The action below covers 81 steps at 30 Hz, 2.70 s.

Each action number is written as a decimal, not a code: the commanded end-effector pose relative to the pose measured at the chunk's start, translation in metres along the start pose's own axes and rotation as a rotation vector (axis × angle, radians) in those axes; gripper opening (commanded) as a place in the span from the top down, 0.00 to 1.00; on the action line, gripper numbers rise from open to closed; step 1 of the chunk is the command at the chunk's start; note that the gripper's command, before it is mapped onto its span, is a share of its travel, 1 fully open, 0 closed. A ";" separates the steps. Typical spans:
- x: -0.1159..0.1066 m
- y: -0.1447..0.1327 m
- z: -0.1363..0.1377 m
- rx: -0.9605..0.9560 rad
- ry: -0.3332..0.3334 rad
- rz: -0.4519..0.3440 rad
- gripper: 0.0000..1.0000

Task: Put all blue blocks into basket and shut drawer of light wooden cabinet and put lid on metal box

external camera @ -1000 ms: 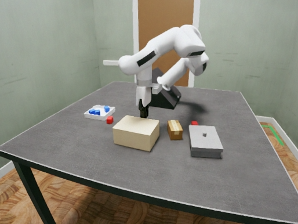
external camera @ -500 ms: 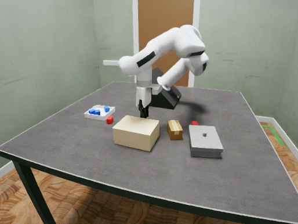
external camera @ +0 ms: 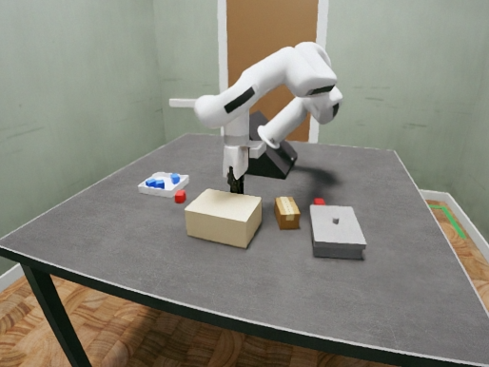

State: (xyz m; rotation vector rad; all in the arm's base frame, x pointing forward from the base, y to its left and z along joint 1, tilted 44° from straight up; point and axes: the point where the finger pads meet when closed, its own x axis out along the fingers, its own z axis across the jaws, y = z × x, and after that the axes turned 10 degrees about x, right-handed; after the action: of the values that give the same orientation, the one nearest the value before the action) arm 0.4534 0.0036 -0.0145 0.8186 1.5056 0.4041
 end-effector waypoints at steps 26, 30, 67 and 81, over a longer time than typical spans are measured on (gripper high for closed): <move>0.015 0.000 0.001 -0.001 -0.003 0.000 0.76; 0.015 0.000 0.001 -0.001 -0.003 0.000 0.76; 0.015 0.000 0.001 -0.001 -0.003 0.000 1.00; 0.015 0.000 0.001 -0.001 -0.003 0.000 1.00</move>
State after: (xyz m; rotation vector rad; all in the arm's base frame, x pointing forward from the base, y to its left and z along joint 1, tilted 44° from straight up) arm 0.4546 0.0152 -0.0263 0.8185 1.5055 0.4041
